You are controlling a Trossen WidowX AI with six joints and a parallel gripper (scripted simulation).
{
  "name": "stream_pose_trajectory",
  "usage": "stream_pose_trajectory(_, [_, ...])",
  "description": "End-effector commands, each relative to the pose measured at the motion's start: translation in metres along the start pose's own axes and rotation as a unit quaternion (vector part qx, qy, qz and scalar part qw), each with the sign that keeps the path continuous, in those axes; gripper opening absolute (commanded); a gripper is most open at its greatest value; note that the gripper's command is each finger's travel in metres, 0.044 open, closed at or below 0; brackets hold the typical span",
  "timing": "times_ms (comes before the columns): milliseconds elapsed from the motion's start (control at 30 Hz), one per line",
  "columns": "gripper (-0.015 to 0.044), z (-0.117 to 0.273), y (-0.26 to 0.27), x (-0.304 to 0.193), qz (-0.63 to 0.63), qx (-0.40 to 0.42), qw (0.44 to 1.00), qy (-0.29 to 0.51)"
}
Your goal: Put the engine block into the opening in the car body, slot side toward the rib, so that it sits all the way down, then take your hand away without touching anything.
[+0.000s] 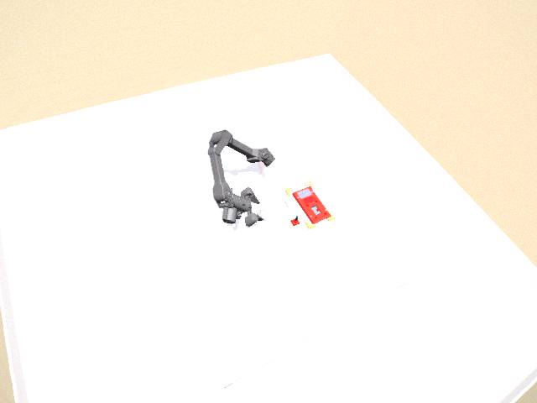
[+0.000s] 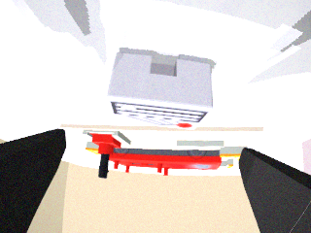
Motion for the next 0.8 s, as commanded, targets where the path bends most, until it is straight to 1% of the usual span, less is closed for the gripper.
stream_pose_trajectory(0, [0.0440,-0.0003,0.0002,0.0001,0.000,0.000,1.000,0.000])
stream_pose_trajectory(300, [0.0440,-0.0006,0.0001,-0.0002,0.011,-0.001,1.000,-0.002])
stream_pose_trajectory(533, [0.0440,-0.0034,-0.0007,-0.0029,0.127,-0.014,0.992,-0.021])
stream_pose_trajectory(767, [0.0440,-0.0060,-0.0015,-0.0057,0.244,-0.030,0.969,-0.038])
Point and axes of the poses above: the point midway between the two fingers, 35 mm back from their tips, its own z axis back along the fingers, its own y axis across the jaws, x = y × z, the point moved 3 cm from there along z, back along the fingers, and after that the axes turned 4 degrees about -z, right-handed, at the moved point
